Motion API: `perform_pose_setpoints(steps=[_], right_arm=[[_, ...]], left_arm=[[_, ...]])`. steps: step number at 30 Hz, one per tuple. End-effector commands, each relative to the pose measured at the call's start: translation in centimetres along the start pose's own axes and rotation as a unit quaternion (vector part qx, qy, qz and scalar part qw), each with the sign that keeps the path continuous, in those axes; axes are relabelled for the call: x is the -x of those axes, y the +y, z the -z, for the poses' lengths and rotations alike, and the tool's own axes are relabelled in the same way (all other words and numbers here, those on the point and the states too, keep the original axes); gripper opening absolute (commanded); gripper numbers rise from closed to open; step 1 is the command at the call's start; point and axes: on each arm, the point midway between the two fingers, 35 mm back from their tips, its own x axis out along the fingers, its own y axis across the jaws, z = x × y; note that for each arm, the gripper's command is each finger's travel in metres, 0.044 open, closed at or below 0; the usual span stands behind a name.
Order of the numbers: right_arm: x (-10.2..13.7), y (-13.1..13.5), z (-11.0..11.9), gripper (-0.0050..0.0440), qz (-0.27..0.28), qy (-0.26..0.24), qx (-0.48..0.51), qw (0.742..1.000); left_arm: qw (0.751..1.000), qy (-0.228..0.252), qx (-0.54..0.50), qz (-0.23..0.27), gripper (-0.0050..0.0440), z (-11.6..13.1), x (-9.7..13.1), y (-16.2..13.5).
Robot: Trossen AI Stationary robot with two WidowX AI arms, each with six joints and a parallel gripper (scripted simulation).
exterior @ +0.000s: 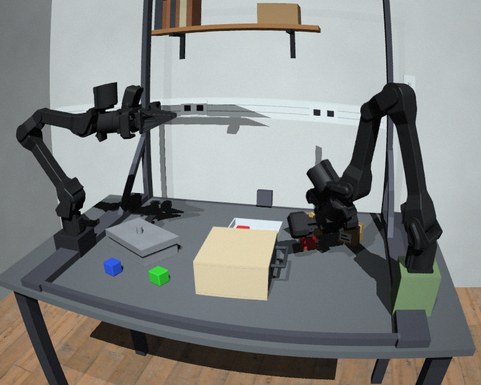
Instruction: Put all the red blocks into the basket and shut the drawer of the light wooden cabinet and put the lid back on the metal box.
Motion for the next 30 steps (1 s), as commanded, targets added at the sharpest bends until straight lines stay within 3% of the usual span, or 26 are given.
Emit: perform_pose_setpoints(steps=[1,30], right_arm=[[0.4,-0.1,-1.8,0.0137,0.000,-0.023,0.000,1.000],[0.4,-0.1,-1.8,0.0137,0.000,-0.023,0.000,1.000]], left_arm=[[1.000,-0.018,-0.009,-0.004,0.0250,-1.2,0.5,0.2],[1.000,-0.016,-0.006,-0.004,0.0250,-1.3,-4.3,0.2]])
